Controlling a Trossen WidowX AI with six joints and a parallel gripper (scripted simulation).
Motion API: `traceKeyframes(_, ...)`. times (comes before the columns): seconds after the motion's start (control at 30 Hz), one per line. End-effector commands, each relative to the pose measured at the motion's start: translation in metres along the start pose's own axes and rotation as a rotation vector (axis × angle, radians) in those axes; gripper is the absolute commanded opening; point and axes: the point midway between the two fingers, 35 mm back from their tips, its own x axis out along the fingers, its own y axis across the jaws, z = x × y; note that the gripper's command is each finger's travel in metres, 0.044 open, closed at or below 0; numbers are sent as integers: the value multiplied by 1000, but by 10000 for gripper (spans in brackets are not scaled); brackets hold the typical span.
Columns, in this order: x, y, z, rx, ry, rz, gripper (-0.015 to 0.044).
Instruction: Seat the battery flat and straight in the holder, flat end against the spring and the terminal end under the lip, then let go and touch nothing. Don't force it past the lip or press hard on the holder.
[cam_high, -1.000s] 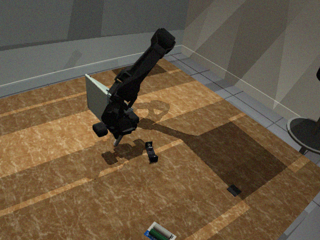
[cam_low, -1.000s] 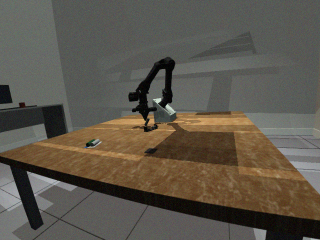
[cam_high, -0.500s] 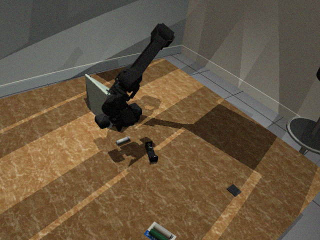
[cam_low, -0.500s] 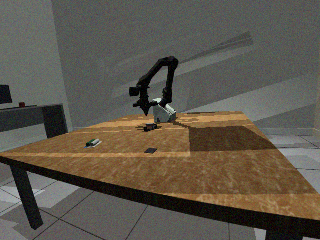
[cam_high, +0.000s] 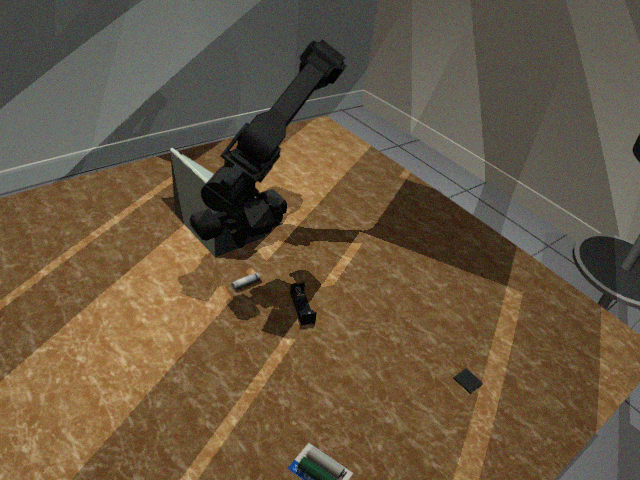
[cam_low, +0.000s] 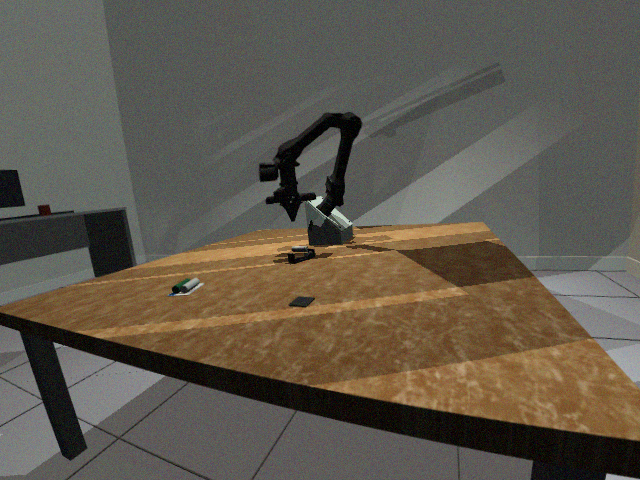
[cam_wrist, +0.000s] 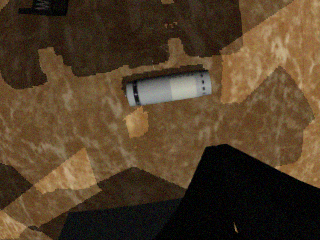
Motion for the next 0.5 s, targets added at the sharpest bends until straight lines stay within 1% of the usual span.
traceKeyframes(0.0, 1, 0, 0, -18, 0, 0, 26)
traceKeyframes(0.07, 7, 1, 1, -166, 0, -2, 79)
traceKeyframes(0.23, 31, 6, 3, -732, 1, -6, 210)
traceKeyframes(0.27, 36, 8, 3, -845, 2, -6, 223)
traceKeyframes(0.47, 61, 16, 0, -1505, 2, -3, 223)
